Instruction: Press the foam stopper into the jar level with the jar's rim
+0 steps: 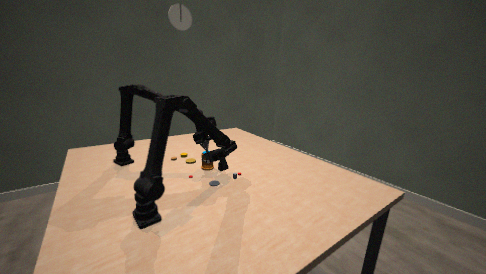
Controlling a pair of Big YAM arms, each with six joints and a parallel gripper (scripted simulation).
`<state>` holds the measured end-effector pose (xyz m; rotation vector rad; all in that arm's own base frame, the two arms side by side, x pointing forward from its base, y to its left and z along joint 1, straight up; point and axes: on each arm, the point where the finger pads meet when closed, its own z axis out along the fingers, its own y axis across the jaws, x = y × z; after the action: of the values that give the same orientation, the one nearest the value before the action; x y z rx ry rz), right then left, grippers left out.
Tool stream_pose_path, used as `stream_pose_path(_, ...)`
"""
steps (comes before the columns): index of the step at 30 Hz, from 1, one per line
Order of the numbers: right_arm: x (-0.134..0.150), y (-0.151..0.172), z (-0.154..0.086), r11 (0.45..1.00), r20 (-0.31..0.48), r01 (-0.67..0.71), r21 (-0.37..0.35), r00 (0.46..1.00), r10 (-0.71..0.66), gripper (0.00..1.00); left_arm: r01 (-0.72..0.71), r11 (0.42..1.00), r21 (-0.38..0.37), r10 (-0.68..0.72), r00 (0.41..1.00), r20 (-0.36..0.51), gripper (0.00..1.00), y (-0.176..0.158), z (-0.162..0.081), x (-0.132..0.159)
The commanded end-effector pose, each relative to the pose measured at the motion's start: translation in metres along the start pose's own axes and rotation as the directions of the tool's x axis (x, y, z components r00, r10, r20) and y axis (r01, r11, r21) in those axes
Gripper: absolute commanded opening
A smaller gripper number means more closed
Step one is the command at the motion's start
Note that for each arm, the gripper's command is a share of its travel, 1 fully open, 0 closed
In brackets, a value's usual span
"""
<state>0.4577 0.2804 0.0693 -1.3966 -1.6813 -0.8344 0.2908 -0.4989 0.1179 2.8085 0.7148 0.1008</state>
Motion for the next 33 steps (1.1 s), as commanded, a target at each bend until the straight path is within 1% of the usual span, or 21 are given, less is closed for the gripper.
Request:
stream_pose_path(1, 0.011, 0.007, -0.013, 1.0, -0.004, -0.021, -0.019, 1.0, 0.021, 0.64, -0.003, 1.0, -0.02, 0.002, 1.0, -0.005, 0.0, 0.008, 0.001, 0.005)
stream_pose_path(3, 0.011, 0.007, -0.013, 1.0, -0.004, -0.021, -0.019, 1.0, 0.021, 0.64, -0.003, 1.0, -0.02, 0.002, 1.0, -0.005, 0.0, 0.008, 0.001, 0.005)
stream_pose_path(4, 0.011, 0.007, -0.013, 1.0, -0.004, -0.021, -0.019, 1.0, 0.021, 0.64, 0.0, 1.0, -0.025, 0.0, 1.0, -0.004, 0.0, 0.01, -0.006, 0.003)
stream_pose_path(5, 0.011, 0.007, -0.013, 1.0, -0.004, -0.021, -0.019, 1.0, 0.021, 0.64, -0.002, 1.0, 0.002, 0.003, 1.0, -0.004, 0.0, 0.001, 0.008, 0.005)
stream_pose_path(7, 0.011, 0.007, -0.013, 1.0, -0.004, -0.021, -0.019, 1.0, 0.021, 0.64, -0.003, 1.0, -0.011, 0.002, 1.0, -0.004, 0.0, 0.006, 0.006, 0.005)
stream_pose_path(8, 0.011, 0.007, -0.013, 1.0, -0.004, -0.021, -0.019, 1.0, 0.021, 0.64, -0.002, 1.0, 0.005, 0.002, 1.0, -0.004, 0.0, 0.001, 0.008, 0.005)
stream_pose_path(10, 0.011, 0.007, -0.013, 1.0, -0.004, -0.021, -0.019, 1.0, 0.021, 0.64, -0.002, 1.0, -0.008, 0.002, 1.0, -0.004, 0.0, 0.004, 0.007, 0.005)
stream_pose_path(20, 0.011, 0.007, -0.013, 1.0, -0.004, -0.021, -0.019, 1.0, 0.021, 0.64, -0.002, 1.0, 0.005, 0.002, 1.0, -0.004, 0.0, 0.0, 0.012, 0.005)
stream_pose_path(21, 0.011, 0.007, -0.013, 1.0, -0.004, -0.021, -0.019, 1.0, 0.021, 0.64, 0.0, 1.0, -0.01, 0.0, 1.0, -0.004, 0.0, 0.006, 0.006, 0.003)
stream_pose_path(22, 0.011, 0.007, -0.013, 1.0, -0.004, -0.021, -0.019, 1.0, 0.021, 0.64, -0.002, 1.0, 0.001, 0.002, 1.0, -0.004, 0.0, 0.0, 0.014, 0.005)
stream_pose_path(33, 0.011, 0.007, -0.013, 1.0, -0.004, -0.021, -0.019, 1.0, 0.021, 0.64, -0.002, 1.0, 0.008, 0.002, 1.0, -0.004, 0.0, -0.003, 0.018, 0.005)
